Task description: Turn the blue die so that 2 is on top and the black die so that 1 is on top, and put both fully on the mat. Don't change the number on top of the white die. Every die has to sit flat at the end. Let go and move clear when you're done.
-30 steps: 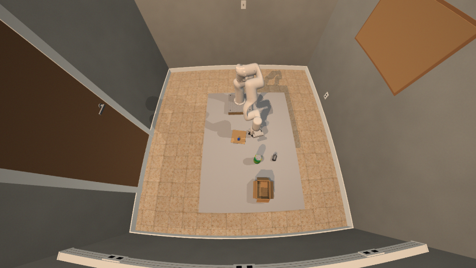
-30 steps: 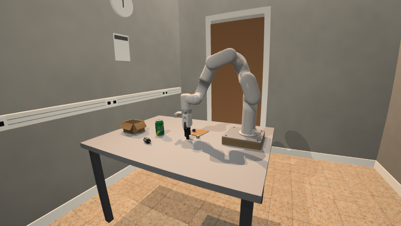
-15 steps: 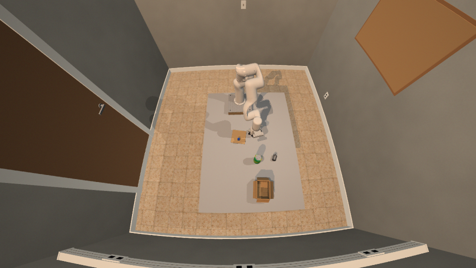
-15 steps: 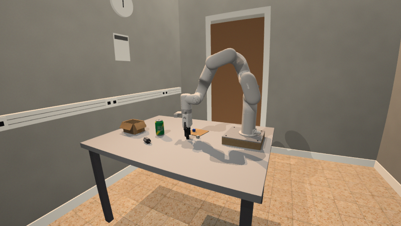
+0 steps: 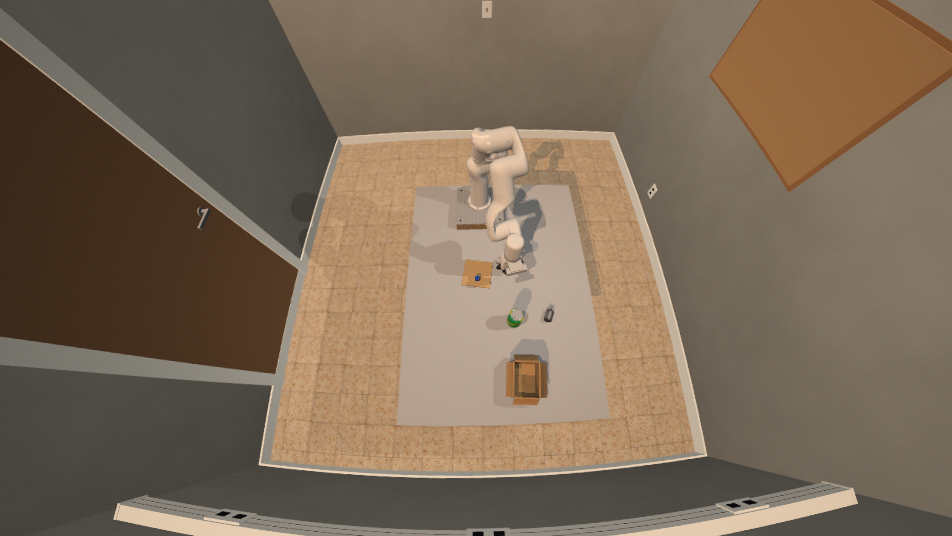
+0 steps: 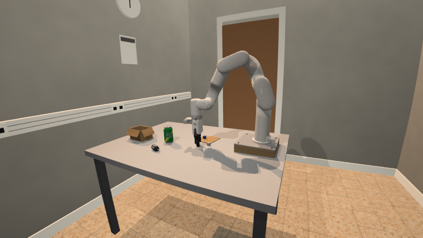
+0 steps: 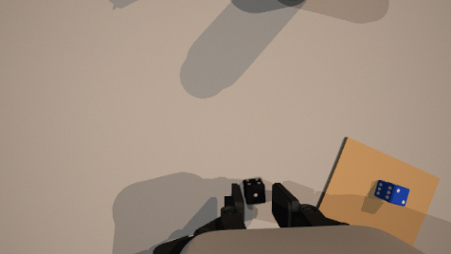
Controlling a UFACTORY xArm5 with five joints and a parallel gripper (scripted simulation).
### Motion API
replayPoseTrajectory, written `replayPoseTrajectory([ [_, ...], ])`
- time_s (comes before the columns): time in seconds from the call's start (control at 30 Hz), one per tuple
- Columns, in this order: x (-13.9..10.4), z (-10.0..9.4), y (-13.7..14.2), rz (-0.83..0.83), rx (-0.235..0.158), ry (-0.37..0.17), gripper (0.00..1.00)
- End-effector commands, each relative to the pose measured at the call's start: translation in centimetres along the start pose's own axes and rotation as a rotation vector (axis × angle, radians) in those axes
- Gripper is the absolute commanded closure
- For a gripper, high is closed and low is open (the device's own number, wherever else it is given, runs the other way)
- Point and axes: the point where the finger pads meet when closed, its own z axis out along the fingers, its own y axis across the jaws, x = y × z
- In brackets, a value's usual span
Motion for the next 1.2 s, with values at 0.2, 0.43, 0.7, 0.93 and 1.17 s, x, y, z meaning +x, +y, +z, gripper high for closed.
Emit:
replayPoseTrajectory([
  [0.2,0.1,0.2,0.0,0.000,0.000,0.004,0.64],
  [0.43,0.1,1.1,0.0,0.000,0.000,0.004,0.64],
  [0.7,0.1,1.9,0.0,0.000,0.000,0.004,0.64],
  [0.93,0.1,2.3,0.0,0.000,0.000,0.004,0.64],
  [1.17,0.1,2.3,0.0,0.000,0.000,0.004,0.64],
])
